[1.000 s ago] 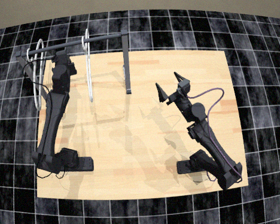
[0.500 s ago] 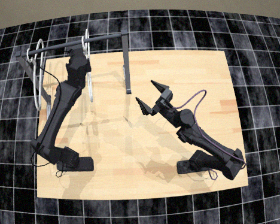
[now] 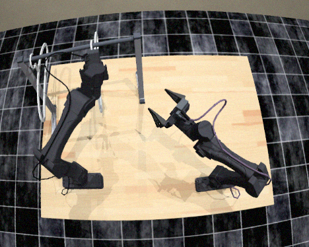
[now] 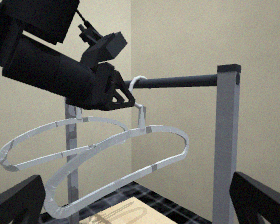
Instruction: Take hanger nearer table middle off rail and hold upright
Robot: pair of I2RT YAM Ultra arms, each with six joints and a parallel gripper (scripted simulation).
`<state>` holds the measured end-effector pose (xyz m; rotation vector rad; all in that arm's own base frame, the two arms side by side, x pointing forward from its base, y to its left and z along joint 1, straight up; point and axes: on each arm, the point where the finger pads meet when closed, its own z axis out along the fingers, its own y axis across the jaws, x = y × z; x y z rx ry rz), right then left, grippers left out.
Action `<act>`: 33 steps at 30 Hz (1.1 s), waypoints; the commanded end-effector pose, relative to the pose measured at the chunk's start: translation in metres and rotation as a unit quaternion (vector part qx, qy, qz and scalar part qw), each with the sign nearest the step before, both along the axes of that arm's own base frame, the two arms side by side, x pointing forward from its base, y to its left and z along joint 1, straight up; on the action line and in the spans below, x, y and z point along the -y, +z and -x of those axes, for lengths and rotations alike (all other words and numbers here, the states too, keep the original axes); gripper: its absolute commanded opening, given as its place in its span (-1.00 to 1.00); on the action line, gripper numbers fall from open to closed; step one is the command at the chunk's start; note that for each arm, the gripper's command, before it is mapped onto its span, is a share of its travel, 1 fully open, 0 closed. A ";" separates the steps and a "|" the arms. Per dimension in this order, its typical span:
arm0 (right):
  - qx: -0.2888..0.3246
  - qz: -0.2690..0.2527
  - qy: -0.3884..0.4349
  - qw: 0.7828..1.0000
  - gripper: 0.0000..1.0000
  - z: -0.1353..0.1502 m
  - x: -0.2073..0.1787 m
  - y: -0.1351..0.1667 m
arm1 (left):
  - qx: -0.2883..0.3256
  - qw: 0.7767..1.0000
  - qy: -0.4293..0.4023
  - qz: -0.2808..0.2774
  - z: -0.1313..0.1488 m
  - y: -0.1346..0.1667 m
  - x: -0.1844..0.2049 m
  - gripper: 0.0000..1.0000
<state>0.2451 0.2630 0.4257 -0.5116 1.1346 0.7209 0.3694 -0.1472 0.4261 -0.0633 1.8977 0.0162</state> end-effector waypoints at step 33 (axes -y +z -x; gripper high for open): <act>0.024 -0.024 -0.005 0.999 1.00 0.003 0.006 0.018 | -0.011 1.000 0.012 -0.009 -0.026 -0.016 -0.016 -0.38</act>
